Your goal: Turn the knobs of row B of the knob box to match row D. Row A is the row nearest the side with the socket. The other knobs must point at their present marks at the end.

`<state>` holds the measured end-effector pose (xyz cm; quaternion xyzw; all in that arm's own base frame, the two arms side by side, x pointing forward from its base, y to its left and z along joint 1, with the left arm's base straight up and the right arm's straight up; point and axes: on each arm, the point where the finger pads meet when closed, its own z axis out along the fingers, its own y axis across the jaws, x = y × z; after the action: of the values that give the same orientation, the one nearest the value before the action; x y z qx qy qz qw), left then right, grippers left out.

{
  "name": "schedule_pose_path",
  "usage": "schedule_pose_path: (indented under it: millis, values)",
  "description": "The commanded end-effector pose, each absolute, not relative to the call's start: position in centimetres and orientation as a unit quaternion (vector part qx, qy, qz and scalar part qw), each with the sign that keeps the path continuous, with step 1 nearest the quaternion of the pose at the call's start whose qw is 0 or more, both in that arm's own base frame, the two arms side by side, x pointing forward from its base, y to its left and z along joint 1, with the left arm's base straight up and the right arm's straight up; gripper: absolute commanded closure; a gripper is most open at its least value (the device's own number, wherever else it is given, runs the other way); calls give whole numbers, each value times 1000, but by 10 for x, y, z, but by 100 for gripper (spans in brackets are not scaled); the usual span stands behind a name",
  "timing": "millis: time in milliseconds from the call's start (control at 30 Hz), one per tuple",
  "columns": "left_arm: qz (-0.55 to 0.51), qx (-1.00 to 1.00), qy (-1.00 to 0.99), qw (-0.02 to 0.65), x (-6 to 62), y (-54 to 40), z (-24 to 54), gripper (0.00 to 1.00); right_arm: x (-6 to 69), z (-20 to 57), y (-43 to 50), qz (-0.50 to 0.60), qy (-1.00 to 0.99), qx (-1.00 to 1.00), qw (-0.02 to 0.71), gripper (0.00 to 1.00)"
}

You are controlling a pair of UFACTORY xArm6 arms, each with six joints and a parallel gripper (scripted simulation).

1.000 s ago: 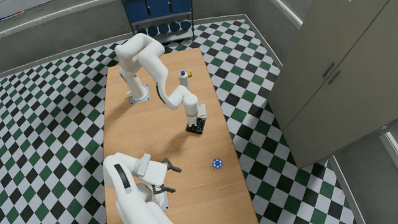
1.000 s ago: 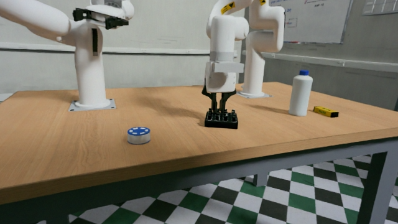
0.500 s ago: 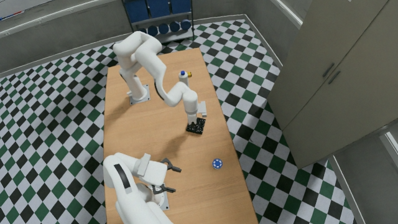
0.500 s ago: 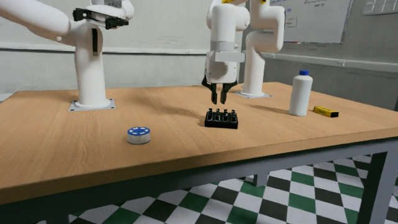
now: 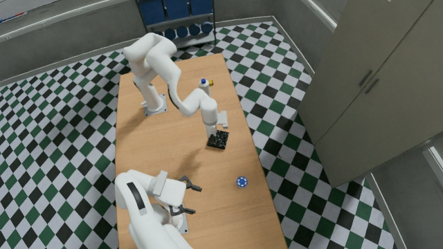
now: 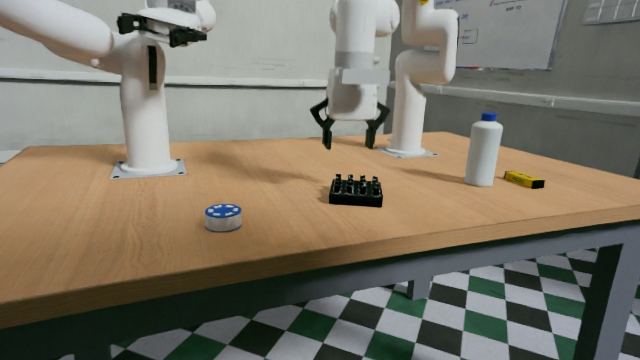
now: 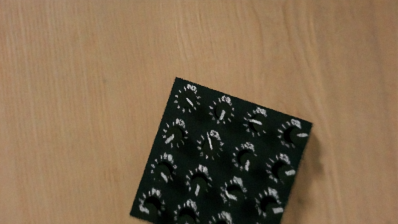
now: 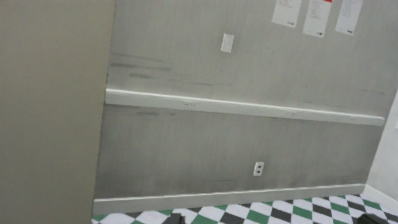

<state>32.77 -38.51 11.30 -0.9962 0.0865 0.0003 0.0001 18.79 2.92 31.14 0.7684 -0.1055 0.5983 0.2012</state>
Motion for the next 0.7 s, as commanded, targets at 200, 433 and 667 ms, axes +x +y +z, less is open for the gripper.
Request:
schedule_pose_path:
  millis: [200, 433, 667]
  values:
    - [-2, -996, 87, -2, 300, -392, 173, 0, 188, 312, 29, 598, -106, 769, 201, 0]
    - [-2, -996, 87, -2, 287, -395, 200, 0, 188, 312, 29, 598, -106, 769, 201, 0]
    - [-2, -996, 87, -2, 286, -395, 202, 0, 188, 312, 29, 598, -106, 769, 201, 0]
